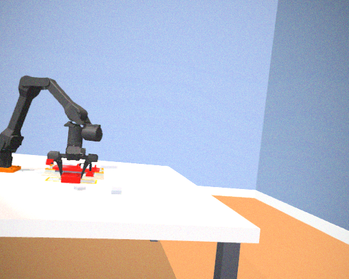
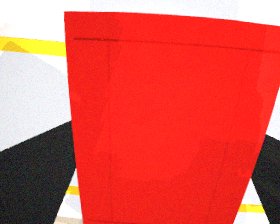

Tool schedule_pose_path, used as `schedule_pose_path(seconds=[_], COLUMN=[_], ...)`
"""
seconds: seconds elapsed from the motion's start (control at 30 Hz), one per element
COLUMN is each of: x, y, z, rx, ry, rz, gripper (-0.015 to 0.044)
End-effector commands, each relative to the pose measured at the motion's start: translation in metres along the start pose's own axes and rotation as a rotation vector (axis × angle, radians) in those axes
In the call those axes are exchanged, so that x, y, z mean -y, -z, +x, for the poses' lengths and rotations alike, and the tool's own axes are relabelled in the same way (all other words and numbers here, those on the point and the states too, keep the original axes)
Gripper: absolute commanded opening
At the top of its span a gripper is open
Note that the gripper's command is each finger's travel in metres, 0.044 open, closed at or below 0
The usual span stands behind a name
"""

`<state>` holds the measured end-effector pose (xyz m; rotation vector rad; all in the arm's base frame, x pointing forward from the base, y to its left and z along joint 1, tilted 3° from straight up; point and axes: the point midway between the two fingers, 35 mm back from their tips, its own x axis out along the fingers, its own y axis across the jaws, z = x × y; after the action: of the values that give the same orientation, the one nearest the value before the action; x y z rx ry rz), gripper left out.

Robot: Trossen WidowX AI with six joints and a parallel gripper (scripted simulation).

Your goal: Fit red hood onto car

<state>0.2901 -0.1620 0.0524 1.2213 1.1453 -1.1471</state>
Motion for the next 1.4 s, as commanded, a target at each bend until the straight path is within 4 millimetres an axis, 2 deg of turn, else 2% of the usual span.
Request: schedule_pose_path(seconds=[0.0,0.2,0.23,0.8,0.93,1.0,1.37], x=[0.0,0.0,0.0,-0.001,-0.001,-0.001,-0.028], y=[0.0,0.0,0.0,0.0,0.0,0.001,0.05], z=[-0.005,-0.022,-0.027,-0.092,-0.098,-0.093,-0.094], rx=[0.0,0.0,0.0,0.001,0.001,-0.003,-0.011], ry=[-0.001,-0.001,-0.001,-0.001,-0.001,0.006,-0.001], rz=[0.0,0.0,0.0,0.0,0.0,-0.003,-0.395], gripper=[0.0163,0.0006,0.0,0.0,0.0,0.0,0.0])
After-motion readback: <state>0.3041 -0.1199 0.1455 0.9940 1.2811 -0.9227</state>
